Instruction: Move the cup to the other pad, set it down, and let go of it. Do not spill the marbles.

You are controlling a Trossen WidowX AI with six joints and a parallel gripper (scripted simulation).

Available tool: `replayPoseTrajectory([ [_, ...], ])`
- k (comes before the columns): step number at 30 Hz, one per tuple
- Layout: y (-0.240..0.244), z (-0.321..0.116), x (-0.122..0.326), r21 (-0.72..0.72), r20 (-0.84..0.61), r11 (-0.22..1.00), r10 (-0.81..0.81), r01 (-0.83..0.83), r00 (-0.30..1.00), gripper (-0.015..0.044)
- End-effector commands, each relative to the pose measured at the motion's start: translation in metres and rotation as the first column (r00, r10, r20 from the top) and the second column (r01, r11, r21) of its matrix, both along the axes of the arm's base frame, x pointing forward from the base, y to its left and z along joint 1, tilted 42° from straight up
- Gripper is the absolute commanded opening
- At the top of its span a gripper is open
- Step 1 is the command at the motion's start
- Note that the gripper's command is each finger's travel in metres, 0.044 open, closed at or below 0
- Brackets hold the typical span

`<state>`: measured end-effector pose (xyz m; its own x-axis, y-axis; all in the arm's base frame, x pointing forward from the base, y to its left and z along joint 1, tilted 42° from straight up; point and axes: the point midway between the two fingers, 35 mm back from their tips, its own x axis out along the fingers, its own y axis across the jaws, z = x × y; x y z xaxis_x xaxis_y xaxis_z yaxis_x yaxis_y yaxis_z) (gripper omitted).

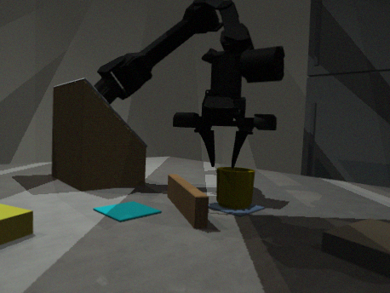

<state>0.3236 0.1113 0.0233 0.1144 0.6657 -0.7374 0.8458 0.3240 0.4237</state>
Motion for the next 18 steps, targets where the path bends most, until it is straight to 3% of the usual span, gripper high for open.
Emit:
replayPoseTrajectory([
  [1,0.004,-0.01,-0.002,-0.003,-0.019,1.0,-0.003,0.003,1.0,0.0166],
  [18,0.023,-0.029,-0.001,0.0,-0.019,1.0,-0.003,0.003,1.0,0.0166],
])
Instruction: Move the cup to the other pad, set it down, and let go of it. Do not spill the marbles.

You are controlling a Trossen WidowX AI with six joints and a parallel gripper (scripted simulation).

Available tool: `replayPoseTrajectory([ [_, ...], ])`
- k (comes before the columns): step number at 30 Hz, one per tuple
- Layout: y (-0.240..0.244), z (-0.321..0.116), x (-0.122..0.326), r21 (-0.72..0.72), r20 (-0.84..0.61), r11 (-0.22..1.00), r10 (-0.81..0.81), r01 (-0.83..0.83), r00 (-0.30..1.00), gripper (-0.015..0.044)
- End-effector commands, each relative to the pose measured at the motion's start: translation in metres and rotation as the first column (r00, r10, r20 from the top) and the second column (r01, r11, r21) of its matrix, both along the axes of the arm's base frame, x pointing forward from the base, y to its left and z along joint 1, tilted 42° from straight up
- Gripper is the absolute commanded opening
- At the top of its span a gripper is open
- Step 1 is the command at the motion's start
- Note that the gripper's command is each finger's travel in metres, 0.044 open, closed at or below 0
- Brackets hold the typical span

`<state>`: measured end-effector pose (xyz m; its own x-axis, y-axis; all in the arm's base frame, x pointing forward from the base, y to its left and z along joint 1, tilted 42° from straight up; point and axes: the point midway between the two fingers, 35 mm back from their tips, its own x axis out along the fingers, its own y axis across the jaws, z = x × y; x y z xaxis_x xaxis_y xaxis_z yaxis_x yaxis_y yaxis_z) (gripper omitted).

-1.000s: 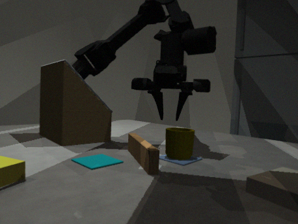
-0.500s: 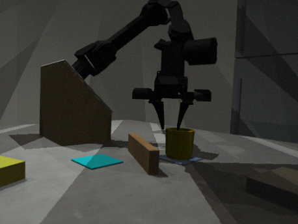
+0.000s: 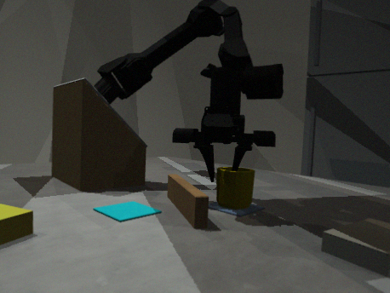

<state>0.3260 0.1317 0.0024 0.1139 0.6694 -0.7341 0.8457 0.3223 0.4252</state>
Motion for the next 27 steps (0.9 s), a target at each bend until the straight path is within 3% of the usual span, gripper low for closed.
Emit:
replayPoseTrajectory([
  [1,0.0031,-0.0091,-0.0033,-0.005,-0.019,1.0,-0.004,0.004,1.0,0.0166],
  [11,0.0032,-0.0093,-0.0033,-0.005,-0.019,1.0,-0.004,0.004,1.0,0.0166],
  [27,0.0037,-0.0062,-0.0022,0.0,-0.01,1.0,0.001,-0.001,1.0,0.006],
])
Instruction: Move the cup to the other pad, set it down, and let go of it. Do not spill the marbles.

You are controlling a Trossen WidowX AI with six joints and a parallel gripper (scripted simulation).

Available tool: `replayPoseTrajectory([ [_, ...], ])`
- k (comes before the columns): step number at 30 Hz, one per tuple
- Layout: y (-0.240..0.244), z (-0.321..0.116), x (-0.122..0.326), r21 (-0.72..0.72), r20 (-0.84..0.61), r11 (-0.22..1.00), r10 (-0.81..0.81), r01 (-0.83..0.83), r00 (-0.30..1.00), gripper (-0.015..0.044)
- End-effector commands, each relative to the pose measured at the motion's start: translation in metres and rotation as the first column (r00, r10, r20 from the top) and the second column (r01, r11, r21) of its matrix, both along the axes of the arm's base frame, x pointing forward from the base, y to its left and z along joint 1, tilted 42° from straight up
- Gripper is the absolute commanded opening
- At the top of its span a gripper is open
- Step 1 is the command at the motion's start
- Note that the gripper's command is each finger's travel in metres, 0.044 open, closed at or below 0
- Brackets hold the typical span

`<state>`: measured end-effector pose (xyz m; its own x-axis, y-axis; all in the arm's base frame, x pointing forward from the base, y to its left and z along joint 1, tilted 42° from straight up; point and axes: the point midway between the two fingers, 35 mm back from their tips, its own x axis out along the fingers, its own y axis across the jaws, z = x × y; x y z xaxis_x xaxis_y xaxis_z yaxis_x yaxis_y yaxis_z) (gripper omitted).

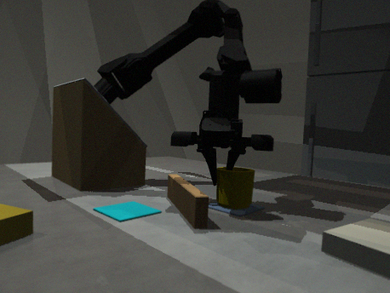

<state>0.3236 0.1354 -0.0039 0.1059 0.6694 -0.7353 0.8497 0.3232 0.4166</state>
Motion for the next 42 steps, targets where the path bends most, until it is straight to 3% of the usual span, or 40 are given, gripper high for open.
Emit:
replayPoseTrajectory([
  [1,0.0,0.0,0.0,0.0,0.001,1.0,0.0,0.0,1.0,0.0053],
  [8,0.0,0.0,0.0,0.0,0.001,1.0,0.0,0.0,1.0,0.0],
  [29,-0.052,0.045,-0.011,-0.008,-0.008,1.0,-0.004,0.004,1.0,0.0],
  [42,-0.056,0.041,-0.014,-0.012,-0.022,1.0,-0.008,0.007,1.0,0.0],
])
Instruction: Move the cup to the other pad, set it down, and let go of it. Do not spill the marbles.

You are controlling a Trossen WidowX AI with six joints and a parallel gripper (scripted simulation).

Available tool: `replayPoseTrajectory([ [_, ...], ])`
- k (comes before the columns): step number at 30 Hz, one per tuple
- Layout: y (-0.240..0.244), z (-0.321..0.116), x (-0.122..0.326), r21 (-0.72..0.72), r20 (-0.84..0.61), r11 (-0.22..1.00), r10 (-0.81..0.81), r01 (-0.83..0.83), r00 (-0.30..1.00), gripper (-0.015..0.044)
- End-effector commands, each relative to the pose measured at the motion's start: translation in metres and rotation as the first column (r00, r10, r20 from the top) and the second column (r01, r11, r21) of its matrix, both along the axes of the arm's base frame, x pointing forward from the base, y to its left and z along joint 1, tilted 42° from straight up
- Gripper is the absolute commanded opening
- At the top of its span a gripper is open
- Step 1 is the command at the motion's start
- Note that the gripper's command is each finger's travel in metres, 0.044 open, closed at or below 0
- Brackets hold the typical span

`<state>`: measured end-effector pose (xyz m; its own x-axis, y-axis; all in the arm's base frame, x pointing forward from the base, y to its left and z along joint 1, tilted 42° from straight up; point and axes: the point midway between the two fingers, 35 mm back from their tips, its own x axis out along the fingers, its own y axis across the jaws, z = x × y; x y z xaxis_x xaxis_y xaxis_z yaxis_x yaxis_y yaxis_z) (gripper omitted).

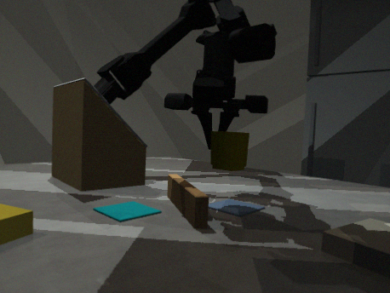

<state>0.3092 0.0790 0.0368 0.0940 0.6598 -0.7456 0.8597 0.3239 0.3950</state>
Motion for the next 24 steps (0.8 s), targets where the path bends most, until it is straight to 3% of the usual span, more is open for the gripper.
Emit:
replayPoseTrajectory([
  [1,0.0,0.0,0.0,0.0,-0.002,1.0,-0.002,0.002,1.0,0.0],
  [24,-0.024,-0.02,-0.015,0.001,0.008,1.0,0.0,0.0,1.0,0.0],
])
